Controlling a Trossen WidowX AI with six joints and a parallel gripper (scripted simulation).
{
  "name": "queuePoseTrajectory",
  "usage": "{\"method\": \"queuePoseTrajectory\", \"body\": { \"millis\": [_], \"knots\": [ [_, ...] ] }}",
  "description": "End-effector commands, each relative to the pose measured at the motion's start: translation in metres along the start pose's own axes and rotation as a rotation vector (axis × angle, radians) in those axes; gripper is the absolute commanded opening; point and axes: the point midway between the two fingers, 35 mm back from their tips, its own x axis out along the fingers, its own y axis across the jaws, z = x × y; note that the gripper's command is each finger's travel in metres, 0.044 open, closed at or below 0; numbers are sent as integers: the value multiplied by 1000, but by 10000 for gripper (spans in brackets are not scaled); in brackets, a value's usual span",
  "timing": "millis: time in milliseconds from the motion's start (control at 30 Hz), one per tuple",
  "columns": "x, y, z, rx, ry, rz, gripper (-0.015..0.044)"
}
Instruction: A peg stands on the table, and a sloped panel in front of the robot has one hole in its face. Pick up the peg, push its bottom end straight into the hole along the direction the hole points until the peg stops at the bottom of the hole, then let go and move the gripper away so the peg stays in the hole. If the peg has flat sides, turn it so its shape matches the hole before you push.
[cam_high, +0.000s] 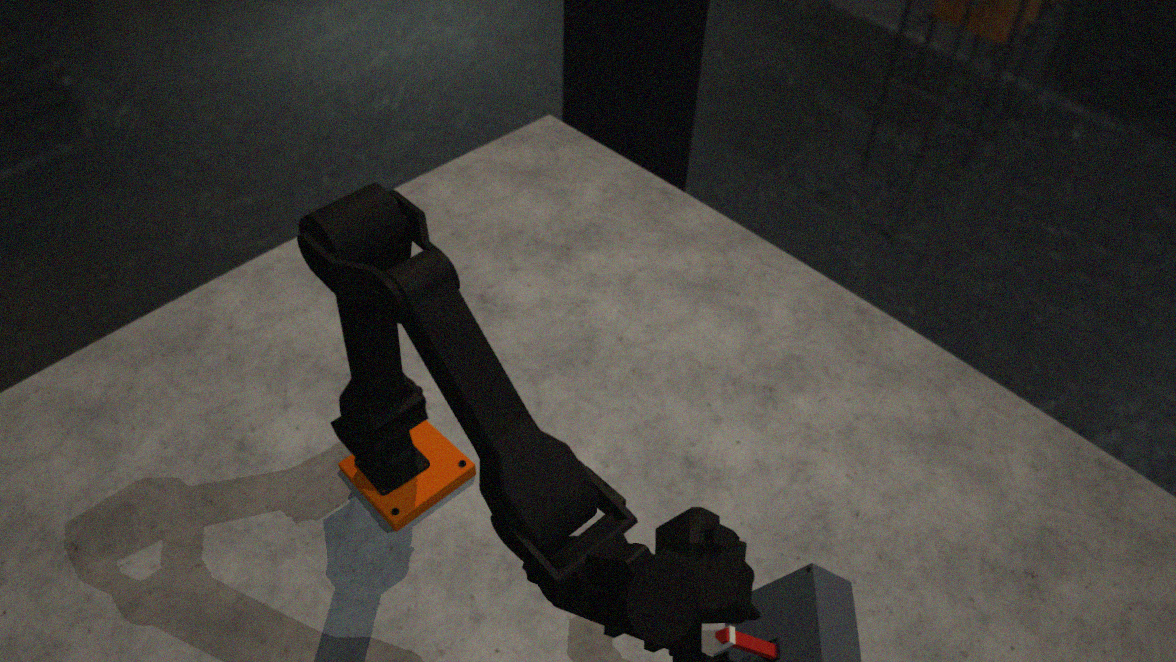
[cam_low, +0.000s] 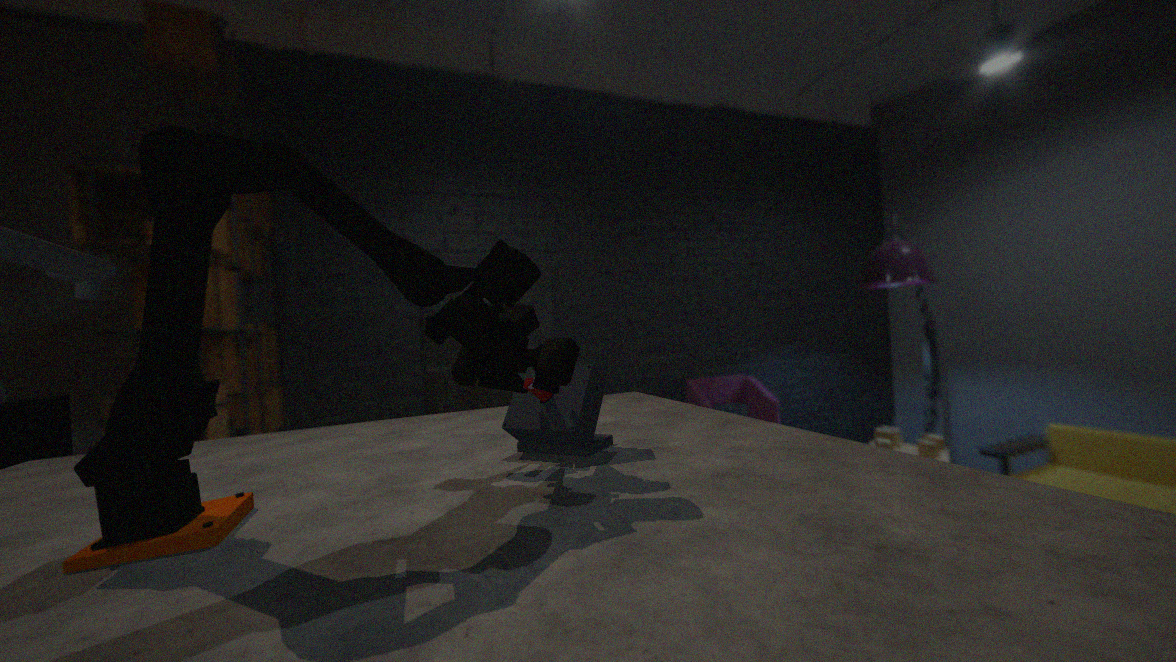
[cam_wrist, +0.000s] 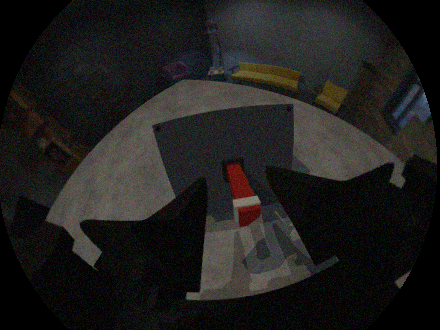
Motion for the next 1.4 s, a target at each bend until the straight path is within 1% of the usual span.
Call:
{"method": "queuePoseTrajectory", "body": {
  "millis": [0,100,1367],
  "knots": [
    [-1,0,0,0,0,0,368],
    [-4,-1,0,0,1,-1,440],
    [-73,-7,1,2,9,-6,440]
  ]
}}
